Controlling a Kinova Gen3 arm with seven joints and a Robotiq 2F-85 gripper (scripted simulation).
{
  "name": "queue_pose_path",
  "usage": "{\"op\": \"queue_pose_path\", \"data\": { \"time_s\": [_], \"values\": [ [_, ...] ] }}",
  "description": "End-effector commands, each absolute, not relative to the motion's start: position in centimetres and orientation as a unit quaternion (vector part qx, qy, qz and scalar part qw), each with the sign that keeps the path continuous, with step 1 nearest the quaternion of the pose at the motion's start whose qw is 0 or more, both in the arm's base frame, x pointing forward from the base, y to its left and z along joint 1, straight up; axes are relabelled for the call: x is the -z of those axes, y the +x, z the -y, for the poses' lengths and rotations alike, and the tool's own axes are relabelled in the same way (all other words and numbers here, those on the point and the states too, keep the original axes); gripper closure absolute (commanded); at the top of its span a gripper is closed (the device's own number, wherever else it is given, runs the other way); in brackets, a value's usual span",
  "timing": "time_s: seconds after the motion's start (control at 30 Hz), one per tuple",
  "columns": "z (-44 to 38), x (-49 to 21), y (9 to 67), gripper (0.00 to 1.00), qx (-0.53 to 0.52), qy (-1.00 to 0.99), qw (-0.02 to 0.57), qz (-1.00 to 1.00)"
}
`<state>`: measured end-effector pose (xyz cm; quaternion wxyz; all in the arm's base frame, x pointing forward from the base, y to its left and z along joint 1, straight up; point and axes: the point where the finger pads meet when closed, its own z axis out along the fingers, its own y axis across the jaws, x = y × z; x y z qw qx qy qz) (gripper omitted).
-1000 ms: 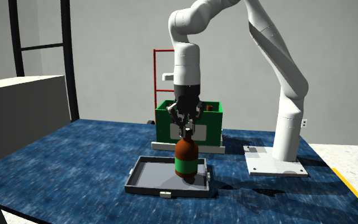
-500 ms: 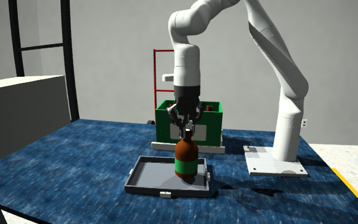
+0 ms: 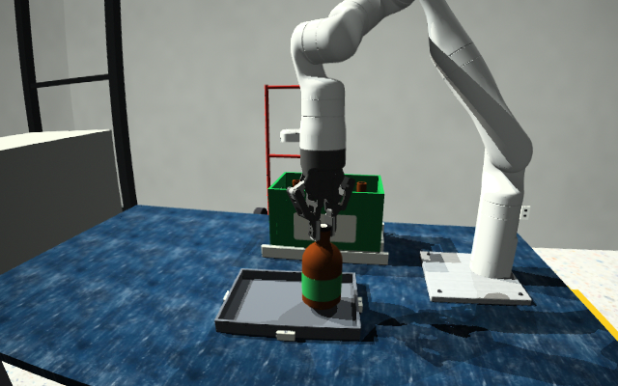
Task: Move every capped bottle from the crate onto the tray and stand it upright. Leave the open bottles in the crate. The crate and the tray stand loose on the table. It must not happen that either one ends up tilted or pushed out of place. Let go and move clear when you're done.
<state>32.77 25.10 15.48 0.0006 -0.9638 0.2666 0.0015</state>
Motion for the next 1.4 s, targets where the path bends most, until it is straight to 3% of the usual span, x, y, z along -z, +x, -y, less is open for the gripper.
{"op": "queue_pose_path", "data": {
  "time_s": [0.0,1.37],
  "values": [
    [-25.07,-15.27,32.88,1.0,0.001,-0.964,0.001,-0.267],
    [-25.03,-14.65,32.96,1.0,0.002,-0.964,0.001,-0.267]
  ]
}}
